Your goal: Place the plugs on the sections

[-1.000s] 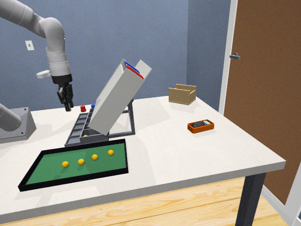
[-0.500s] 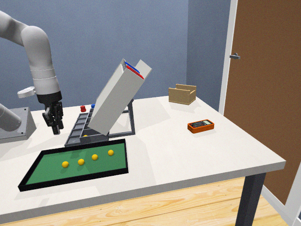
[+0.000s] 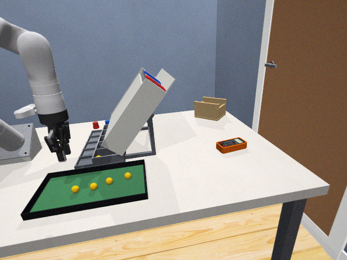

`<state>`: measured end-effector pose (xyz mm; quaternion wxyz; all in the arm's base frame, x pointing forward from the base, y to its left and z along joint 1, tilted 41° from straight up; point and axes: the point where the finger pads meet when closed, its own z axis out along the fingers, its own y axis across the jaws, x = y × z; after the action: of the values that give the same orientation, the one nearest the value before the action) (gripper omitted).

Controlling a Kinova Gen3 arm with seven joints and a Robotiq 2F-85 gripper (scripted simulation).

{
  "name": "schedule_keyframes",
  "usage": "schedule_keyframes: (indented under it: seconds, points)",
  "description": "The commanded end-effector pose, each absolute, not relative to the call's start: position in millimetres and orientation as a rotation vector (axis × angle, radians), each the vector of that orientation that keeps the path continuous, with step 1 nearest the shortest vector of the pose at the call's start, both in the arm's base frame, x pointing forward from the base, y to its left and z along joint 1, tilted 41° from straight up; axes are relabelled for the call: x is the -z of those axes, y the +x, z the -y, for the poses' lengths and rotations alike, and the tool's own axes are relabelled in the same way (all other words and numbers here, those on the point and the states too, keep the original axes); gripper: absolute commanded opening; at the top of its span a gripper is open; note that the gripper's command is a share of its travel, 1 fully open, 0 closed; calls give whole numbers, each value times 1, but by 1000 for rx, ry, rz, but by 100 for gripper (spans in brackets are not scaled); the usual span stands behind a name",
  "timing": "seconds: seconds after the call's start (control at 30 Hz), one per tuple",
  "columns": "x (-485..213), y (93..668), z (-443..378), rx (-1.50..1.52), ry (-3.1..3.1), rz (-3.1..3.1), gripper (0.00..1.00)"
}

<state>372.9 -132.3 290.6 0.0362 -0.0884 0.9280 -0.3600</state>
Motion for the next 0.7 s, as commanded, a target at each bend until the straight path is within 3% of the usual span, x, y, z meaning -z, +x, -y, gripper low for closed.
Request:
schedule_keyframes:
  seconds: [0.0,0.2,0.23,0.67]
  points:
    - [-293,376,134,1102,-278,-2845,50]
    - [-293,376,134,1102,-278,-2845,50]
    - [-239,386,178,1049,-292,-2841,50]
    - [-209,394,204,1049,-292,-2841,50]
